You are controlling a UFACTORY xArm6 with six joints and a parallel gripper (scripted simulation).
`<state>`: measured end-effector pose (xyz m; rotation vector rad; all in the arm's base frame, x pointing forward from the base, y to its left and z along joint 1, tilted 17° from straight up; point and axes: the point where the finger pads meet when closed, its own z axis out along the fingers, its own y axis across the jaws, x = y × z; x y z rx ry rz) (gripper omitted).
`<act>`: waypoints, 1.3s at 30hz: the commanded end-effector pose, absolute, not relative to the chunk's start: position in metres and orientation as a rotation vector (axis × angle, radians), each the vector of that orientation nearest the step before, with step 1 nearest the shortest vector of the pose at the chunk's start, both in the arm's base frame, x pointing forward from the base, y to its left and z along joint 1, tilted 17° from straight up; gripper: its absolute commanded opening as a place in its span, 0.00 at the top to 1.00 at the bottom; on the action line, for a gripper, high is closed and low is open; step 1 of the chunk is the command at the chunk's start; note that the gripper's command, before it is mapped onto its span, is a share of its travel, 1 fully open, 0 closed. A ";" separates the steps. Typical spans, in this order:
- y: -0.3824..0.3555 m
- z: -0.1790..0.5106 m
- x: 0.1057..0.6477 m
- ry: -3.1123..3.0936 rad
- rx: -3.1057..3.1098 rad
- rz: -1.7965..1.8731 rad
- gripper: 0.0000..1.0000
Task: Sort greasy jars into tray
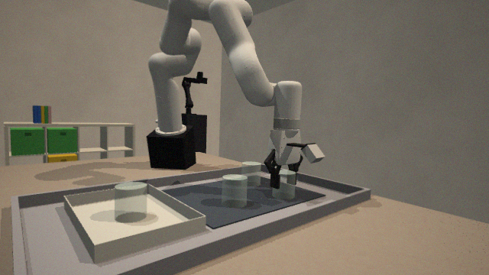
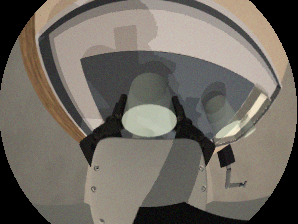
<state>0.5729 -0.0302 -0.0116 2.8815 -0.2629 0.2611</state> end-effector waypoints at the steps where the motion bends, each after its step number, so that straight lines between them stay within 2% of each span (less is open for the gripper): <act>1: -0.030 -0.010 0.574 -0.263 2.882 0.267 0.33; 2: -0.030 -0.010 0.574 -0.263 2.882 0.267 0.33; 3: -0.030 -0.010 0.574 -0.263 2.882 0.267 1.00; 16: -0.030 -0.010 0.574 -0.263 2.882 0.267 1.00; 39: -0.016 0.043 0.566 -0.263 2.882 0.267 1.00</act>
